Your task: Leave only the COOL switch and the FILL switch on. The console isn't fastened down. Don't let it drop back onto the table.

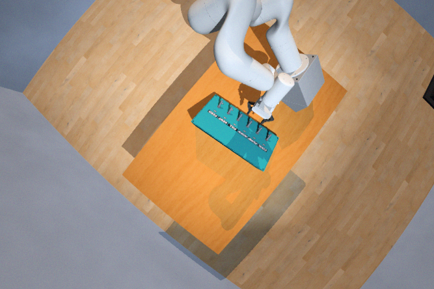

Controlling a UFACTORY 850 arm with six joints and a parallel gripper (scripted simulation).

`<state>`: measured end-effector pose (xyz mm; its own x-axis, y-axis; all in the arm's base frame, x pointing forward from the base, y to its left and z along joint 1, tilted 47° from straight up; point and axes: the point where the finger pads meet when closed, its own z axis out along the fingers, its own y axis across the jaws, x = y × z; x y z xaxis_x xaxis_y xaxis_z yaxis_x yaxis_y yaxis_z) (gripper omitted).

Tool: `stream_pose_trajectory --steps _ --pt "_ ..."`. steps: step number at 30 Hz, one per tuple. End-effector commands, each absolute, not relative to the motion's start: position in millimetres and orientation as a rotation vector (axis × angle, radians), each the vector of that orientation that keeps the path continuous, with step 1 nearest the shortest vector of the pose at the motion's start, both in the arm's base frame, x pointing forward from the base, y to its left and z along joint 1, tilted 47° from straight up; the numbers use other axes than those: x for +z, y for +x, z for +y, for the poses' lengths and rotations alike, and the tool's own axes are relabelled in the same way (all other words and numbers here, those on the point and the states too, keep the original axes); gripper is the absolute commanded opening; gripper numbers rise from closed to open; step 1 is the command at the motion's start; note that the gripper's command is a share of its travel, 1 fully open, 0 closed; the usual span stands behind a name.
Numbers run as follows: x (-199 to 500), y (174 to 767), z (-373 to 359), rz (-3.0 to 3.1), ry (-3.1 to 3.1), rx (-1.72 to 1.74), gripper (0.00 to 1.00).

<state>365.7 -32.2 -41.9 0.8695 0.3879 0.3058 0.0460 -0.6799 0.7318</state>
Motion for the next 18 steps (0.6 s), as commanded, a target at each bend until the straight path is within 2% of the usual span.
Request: stream_pose_trajectory --steps 1,18 --pt "-27.2 367.4 -45.0 0.313 2.270 0.574 1.00" --pt "-16.7 368.1 -54.8 0.313 2.270 0.574 1.00"
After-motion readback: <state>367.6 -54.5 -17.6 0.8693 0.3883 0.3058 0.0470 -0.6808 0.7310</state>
